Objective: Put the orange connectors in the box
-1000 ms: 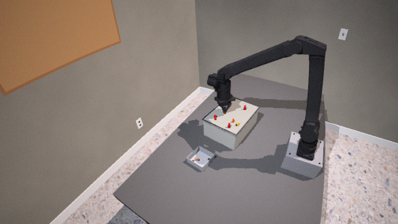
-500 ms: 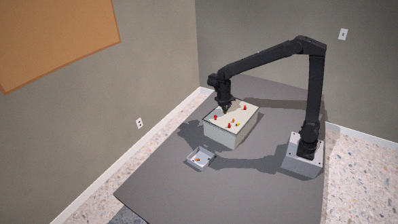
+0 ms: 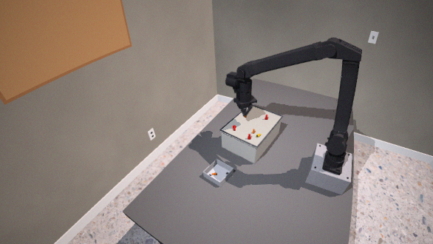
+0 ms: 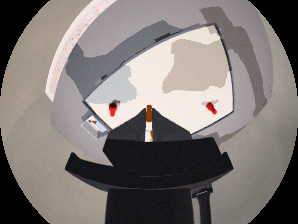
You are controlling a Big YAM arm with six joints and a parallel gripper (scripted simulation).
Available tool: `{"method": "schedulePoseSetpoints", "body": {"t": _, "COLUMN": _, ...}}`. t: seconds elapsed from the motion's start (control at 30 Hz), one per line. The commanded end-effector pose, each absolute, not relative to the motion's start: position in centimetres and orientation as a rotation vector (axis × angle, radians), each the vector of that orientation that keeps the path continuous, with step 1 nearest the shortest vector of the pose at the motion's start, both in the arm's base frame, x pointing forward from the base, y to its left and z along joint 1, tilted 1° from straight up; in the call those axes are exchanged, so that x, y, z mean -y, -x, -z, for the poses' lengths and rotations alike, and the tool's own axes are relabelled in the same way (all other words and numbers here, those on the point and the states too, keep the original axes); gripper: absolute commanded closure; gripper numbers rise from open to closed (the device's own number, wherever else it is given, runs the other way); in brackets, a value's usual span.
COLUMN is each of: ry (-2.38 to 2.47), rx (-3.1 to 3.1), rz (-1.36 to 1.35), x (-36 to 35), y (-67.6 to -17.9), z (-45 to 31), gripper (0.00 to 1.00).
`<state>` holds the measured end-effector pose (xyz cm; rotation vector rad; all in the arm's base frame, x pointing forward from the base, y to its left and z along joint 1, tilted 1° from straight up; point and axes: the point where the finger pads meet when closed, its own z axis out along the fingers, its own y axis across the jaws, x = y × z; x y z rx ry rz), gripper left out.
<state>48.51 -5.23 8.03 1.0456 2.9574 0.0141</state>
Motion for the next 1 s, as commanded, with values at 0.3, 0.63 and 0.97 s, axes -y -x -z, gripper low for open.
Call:
{"method": "schedulePoseSetpoints", "body": {"t": 0.3, "ry": -1.015, "rx": -2.908, "rz": -0.036, "x": 5.0, "y": -50.6, "z": -13.3, "gripper": 0.94}}
{"method": "schedulePoseSetpoints", "body": {"t": 0.63, "ry": -1.029, "rx": -2.947, "rz": -0.021, "x": 4.9, "y": -49.8, "z": -11.5, "gripper": 0.94}}
{"method": "schedulePoseSetpoints", "body": {"t": 0.97, "ry": -1.041, "rx": -2.963, "rz": -0.013, "x": 3.6, "y": -49.1, "z": -10.6, "gripper": 0.94}}
